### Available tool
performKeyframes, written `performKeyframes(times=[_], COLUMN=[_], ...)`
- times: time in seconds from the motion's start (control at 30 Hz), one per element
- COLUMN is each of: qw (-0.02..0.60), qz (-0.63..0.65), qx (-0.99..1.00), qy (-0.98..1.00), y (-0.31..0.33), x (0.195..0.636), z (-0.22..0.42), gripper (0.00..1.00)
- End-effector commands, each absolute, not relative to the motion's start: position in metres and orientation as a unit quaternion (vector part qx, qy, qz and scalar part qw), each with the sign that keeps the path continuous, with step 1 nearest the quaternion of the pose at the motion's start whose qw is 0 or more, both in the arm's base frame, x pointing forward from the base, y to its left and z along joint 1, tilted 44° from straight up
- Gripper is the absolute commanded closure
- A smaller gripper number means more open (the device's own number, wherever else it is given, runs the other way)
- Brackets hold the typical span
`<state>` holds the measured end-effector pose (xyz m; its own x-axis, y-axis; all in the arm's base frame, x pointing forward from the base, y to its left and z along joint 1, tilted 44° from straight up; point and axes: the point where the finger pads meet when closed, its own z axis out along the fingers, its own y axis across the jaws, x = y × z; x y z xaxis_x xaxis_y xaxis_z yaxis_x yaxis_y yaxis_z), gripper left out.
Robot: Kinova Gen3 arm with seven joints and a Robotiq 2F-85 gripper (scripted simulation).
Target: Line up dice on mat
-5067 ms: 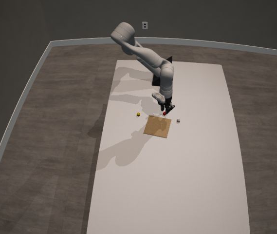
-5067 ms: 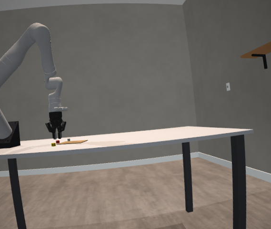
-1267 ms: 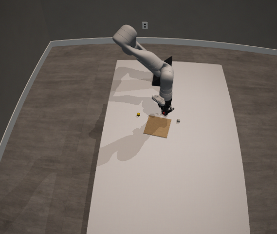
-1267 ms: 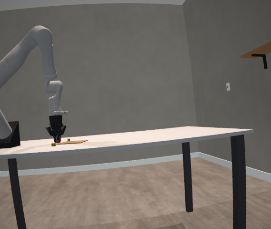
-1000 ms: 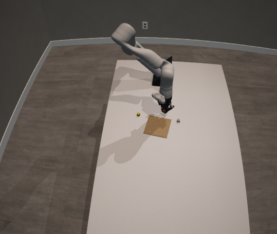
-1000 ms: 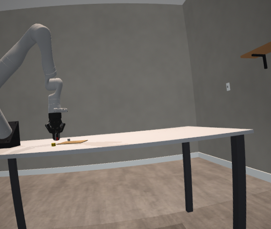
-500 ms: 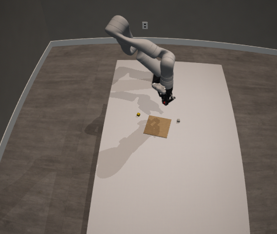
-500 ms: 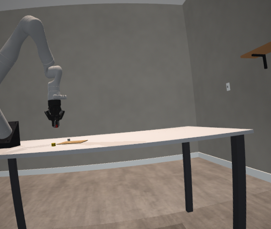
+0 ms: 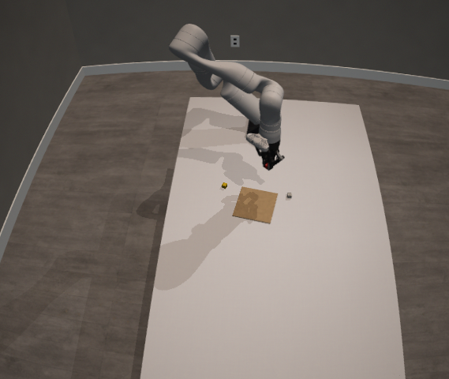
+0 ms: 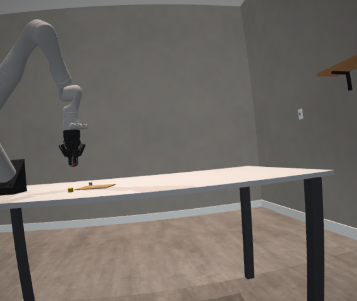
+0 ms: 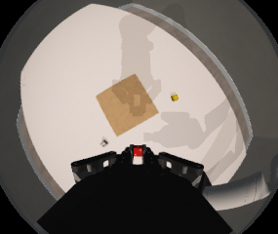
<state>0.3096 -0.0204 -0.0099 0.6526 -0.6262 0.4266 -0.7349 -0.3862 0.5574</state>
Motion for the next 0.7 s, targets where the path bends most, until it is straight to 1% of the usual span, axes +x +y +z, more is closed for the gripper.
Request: performKeyframes(times=[0.0, 0.47, 0.67], qw=[0.369, 0.375, 0.376], qz=[0.075, 0.028, -0.009], qx=[0.832, 0.876, 0.902], qy=[-0.407, -0.301, -0.213], y=[-0.018, -0.028, -0.038], x=[0.314, 0.328, 0.34], z=[-0.008, 0.0, 0.007], gripper=[0.89, 0.89, 0.89])
